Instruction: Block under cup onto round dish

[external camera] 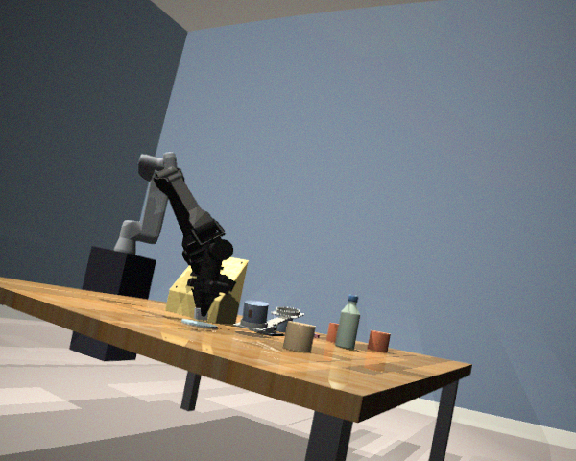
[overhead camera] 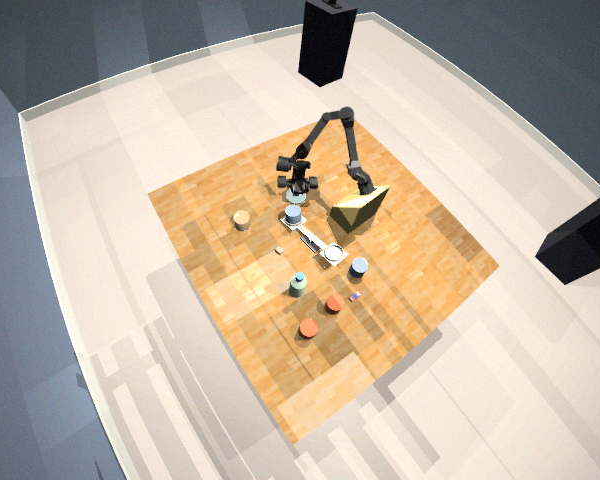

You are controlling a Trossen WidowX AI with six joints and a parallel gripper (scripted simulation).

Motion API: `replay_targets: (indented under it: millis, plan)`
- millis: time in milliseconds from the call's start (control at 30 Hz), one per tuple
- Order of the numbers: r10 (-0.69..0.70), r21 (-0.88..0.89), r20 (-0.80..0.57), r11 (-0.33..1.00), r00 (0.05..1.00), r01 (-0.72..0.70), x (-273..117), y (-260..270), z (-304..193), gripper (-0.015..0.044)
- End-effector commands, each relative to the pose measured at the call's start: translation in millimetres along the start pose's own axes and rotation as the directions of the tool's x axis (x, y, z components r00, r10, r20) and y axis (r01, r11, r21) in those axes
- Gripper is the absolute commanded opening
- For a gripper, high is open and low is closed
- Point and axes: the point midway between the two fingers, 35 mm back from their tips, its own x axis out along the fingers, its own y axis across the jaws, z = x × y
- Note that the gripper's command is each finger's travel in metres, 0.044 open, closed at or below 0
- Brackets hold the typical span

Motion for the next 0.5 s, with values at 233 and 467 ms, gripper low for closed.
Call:
replay_targets:
  millis: [233, 467]
  plan:
    - [0.001, 0.000, -0.001, 1.000, 1.000, -0.001, 8.8, 0.3, -0.1, 0.0053]
    - [0.001, 0.000, -0.001, 1.000, 1.000, -0.001, 8.8, 0.3, -0.1, 0.0236]
